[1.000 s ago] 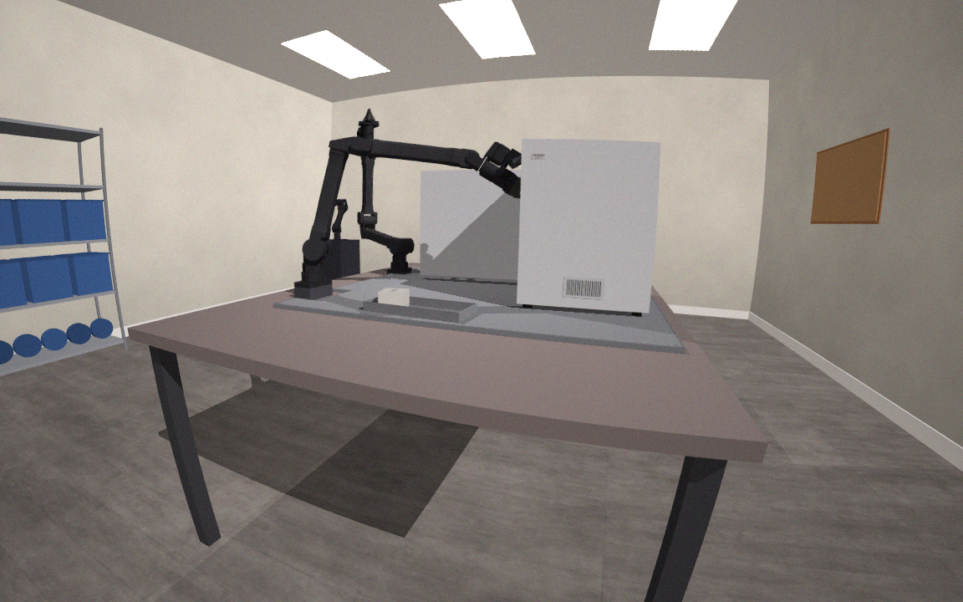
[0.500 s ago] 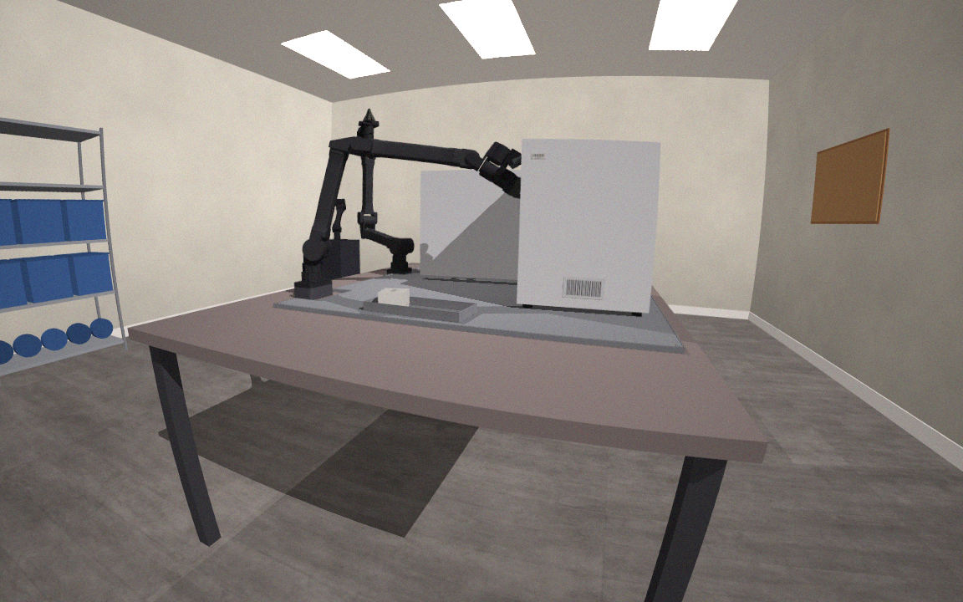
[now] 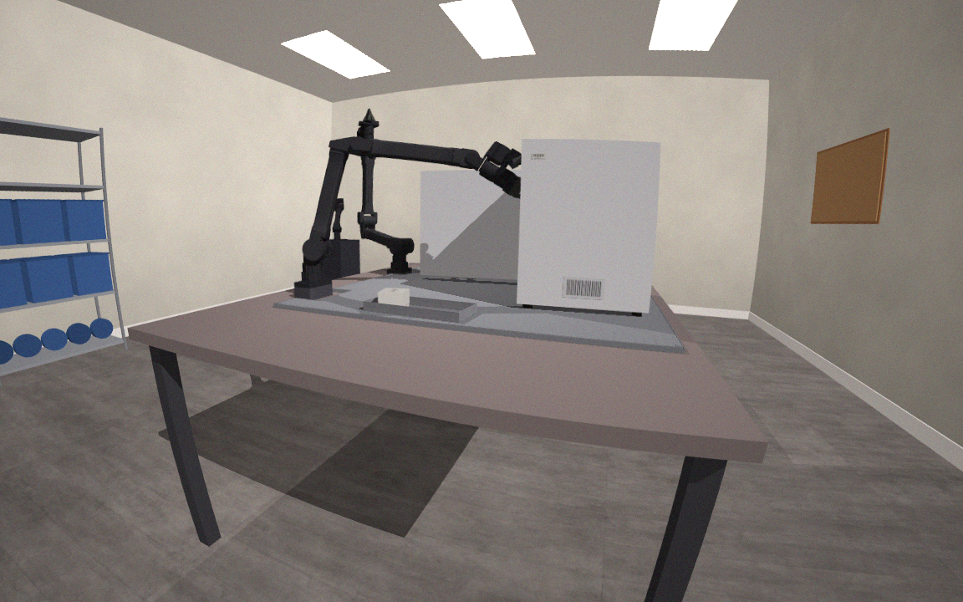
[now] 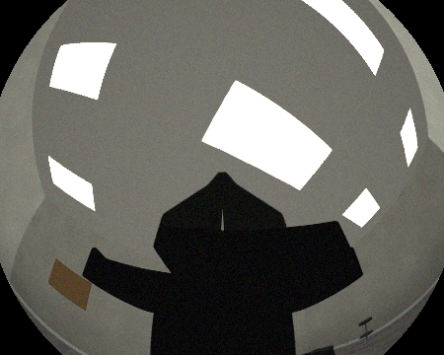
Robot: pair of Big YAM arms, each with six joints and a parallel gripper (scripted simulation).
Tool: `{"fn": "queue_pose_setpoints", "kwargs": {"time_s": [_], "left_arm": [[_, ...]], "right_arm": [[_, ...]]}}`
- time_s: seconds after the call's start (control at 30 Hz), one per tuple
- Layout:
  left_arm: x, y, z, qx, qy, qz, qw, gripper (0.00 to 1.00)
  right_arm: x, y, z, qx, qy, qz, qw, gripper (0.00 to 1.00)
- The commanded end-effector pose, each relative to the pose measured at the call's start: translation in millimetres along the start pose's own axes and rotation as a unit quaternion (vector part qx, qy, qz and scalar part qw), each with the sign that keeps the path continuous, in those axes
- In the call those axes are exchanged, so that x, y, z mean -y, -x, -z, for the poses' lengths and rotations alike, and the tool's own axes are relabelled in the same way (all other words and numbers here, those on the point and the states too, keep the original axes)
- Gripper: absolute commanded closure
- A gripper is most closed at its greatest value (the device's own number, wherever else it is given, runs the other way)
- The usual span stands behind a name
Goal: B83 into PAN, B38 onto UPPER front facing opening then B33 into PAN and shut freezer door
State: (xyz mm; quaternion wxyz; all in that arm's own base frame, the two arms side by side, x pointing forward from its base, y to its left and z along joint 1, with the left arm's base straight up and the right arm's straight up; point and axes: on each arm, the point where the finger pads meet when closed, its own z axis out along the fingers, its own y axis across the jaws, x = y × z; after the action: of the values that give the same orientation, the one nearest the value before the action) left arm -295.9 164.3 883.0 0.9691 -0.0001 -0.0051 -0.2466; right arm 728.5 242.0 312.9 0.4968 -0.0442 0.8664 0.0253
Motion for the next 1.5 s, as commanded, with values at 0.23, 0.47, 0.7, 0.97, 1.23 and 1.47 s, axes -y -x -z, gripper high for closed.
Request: {"fn": "queue_pose_setpoints", "kwargs": {"time_s": [0.23, 0.47, 0.7, 0.97, 1.23, 1.47], "left_arm": [[-0.7, -13.5, -0.7, -0.018, 0.001, 0.006, 1.0, 1.0], [-0.7, -13.5, -0.7, -0.018, 0.001, 0.006, 1.0, 1.0], [-0.7, -13.5, -0.7, -0.018, 0.001, 0.006, 1.0, 1.0], [-0.7, -13.5, -0.7, -0.018, 0.001, 0.006, 1.0, 1.0], [-0.7, -13.5, -0.7, -0.018, 0.001, 0.006, 1.0, 1.0], [-0.7, -13.5, -0.7, -0.018, 0.001, 0.006, 1.0, 1.0]], "right_arm": [[6.1, 42.5, 6.7, 0.025, 0.0, -0.004, 1.0, 0.23], [5.8, 41.0, 3.9, 0.023, 0.0, -0.003, 1.0, 0.23], [5.8, 41.4, 3.8, 0.024, 0.0, -0.003, 1.0, 0.23], [5.8, 41.5, 3.6, 0.024, 0.0, -0.003, 1.0, 0.23], [5.8, 41.5, 3.4, 0.024, 0.0, -0.003, 1.0, 0.23], [5.9, 41.8, 3.6, 0.024, 0.0, -0.003, 1.0, 0.23]]}}
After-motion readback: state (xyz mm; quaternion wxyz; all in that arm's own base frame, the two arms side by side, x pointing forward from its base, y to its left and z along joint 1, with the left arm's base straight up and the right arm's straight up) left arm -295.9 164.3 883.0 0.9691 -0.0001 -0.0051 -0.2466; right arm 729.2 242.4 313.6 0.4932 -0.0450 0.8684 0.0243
